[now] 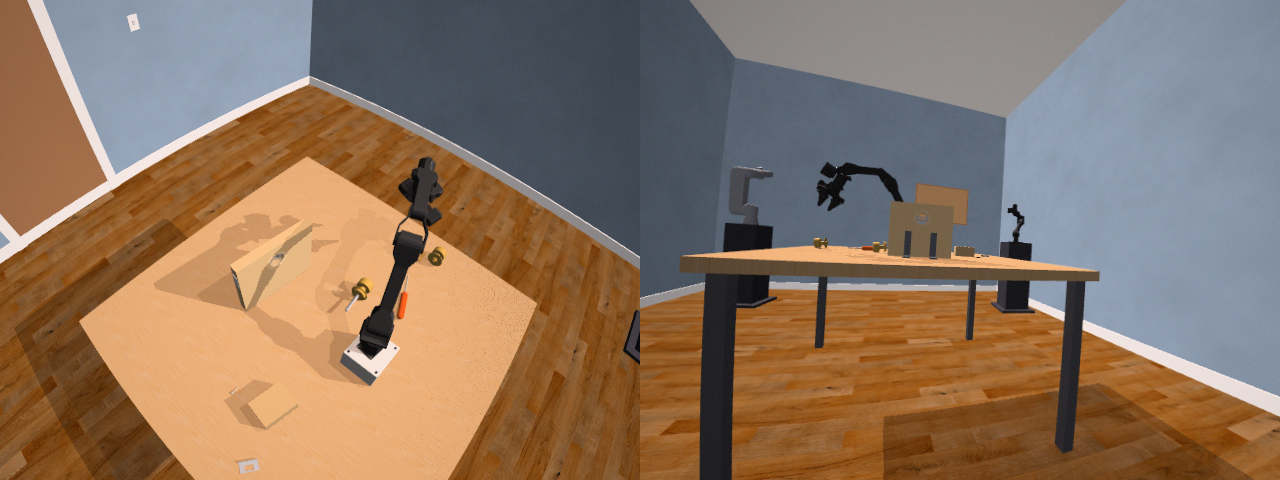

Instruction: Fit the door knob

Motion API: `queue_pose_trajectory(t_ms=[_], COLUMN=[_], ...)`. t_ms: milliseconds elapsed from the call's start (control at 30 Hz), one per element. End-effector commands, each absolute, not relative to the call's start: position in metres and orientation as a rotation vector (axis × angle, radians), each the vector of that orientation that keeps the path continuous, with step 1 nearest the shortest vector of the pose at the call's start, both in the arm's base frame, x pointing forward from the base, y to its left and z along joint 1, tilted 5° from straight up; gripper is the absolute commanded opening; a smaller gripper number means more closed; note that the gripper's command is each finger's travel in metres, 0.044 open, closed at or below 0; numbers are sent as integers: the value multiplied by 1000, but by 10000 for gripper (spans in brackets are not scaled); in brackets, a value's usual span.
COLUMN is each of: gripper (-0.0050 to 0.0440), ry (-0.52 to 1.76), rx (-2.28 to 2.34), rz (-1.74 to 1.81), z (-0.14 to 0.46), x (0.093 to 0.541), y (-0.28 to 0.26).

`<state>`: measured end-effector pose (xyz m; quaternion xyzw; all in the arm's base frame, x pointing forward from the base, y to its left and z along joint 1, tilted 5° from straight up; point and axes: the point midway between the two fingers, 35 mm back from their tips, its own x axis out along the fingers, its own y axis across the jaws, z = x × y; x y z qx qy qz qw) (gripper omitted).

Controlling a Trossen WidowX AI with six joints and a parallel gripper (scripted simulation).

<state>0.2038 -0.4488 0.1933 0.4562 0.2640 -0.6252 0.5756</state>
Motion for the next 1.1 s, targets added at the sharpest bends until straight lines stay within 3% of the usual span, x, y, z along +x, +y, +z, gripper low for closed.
queue_pose_trajectory(t_ms=[0, 267, 667, 800, 1067], gripper=[440, 440, 440, 440, 440], ry=[666, 665, 666, 682, 851], rx=[1080, 1072, 1073, 1074, 1064], rz=[-1502, -1546, -1548, -1537, -1416], z=[184, 183, 183, 181, 156], x=[165, 115, 113, 120, 183], y=[-488, -517, -518, -512, -433])
